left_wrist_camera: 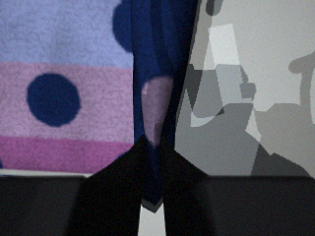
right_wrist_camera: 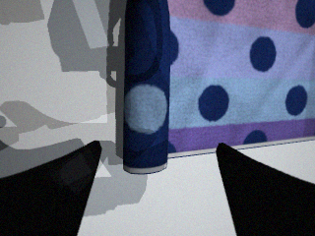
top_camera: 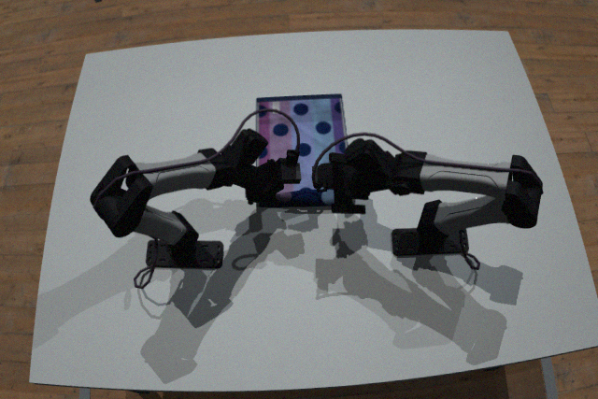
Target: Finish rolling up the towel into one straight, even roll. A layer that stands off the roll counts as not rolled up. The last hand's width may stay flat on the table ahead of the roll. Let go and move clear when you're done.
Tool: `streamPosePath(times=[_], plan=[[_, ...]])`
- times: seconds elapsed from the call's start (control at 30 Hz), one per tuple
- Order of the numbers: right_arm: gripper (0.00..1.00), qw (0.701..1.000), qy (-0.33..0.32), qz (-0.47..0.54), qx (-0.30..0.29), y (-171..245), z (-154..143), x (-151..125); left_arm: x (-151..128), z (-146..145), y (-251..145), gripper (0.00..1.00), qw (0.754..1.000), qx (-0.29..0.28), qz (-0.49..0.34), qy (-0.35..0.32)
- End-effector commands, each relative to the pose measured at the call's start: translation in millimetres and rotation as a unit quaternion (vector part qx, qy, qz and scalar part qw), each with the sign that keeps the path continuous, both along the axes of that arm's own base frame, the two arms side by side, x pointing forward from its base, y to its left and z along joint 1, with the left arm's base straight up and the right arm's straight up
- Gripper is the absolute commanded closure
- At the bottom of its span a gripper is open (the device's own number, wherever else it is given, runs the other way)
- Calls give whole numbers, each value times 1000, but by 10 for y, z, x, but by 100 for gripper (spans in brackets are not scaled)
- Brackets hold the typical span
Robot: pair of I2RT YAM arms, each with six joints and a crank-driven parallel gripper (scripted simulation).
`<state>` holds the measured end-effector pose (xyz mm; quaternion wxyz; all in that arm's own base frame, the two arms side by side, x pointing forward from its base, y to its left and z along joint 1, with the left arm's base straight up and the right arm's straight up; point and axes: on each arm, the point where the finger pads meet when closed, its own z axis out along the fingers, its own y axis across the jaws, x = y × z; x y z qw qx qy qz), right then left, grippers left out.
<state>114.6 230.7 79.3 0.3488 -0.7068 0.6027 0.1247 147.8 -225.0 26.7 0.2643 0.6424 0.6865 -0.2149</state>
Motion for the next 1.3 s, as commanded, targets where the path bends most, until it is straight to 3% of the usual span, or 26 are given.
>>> streamPosePath(times=[0.0, 0.53, 0.97, 1.27], plan=[[2, 1000, 0, -5, 5, 30, -40, -7, -123, -1, 2, 89, 997, 0, -22, 69], [2, 1000, 0, -8, 5, 39, -66, -4, -123, 47, 2, 89, 957, -7, -21, 291], [2, 1000, 0, -8, 5, 39, -66, -4, -123, 70, 2, 89, 920, -11, -21, 390], [2, 1000, 0, -3, 5, 29, -62, 16, -123, 57, 2, 89, 915, -11, -21, 403]])
